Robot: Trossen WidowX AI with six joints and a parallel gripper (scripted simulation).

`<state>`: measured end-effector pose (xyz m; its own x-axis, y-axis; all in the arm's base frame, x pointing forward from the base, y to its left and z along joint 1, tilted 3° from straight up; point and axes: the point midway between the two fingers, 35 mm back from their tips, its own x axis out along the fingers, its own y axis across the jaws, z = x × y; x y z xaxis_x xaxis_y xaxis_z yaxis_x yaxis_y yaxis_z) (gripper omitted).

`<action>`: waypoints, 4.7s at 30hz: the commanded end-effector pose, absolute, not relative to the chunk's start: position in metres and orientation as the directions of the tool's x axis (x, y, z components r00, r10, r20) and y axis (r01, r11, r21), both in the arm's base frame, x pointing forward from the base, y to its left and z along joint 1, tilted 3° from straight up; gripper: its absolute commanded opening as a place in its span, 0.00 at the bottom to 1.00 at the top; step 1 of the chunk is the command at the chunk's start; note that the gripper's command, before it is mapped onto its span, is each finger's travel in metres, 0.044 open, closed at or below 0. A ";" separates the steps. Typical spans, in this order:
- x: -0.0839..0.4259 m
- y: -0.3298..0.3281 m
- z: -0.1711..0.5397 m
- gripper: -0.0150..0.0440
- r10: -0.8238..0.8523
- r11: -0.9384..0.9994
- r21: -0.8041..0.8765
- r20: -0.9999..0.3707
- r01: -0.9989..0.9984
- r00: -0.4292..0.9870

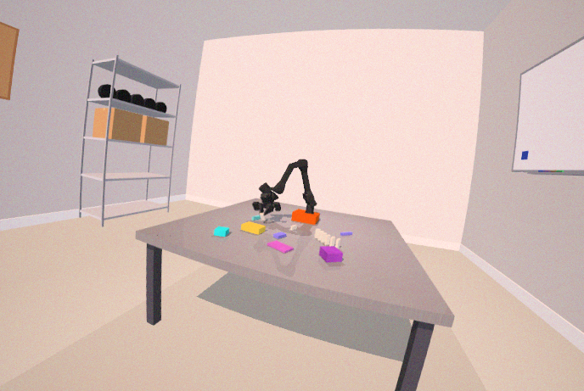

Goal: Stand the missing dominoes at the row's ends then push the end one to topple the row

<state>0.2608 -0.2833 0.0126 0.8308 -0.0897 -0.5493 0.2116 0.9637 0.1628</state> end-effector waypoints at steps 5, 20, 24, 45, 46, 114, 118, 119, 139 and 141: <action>0.249 -0.279 0.016 0.44 -0.094 0.967 0.175 -0.431 0.186 0.897; 0.219 -0.261 0.030 0.44 -0.092 0.982 0.143 -0.227 0.126 0.970; 0.212 -0.251 0.035 0.44 -0.072 0.987 0.131 -0.179 0.097 0.981; 0.186 -0.207 0.055 0.44 0.034 0.999 0.020 -0.041 -0.034 0.999; 0.186 -0.207 0.055 0.44 0.034 0.999 0.020 -0.041 -0.034 0.999; 0.188 -0.208 0.003 1.00 0.052 0.997 -0.048 -0.067 -0.055 0.996; 0.189 -0.207 0.030 1.00 0.050 0.998 -0.043 -0.068 -0.053 0.996; 0.189 -0.207 0.033 1.00 0.050 0.998 -0.043 -0.068 -0.053 0.996; 0.272 -0.277 0.015 1.00 -0.055 0.990 0.052 -0.715 0.132 0.697; 0.274 -0.275 0.017 1.00 -0.056 0.991 0.037 -0.764 0.129 0.643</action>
<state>0.2466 -0.2704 0.0086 0.9065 -0.0518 -0.4189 0.0966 0.9916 0.0865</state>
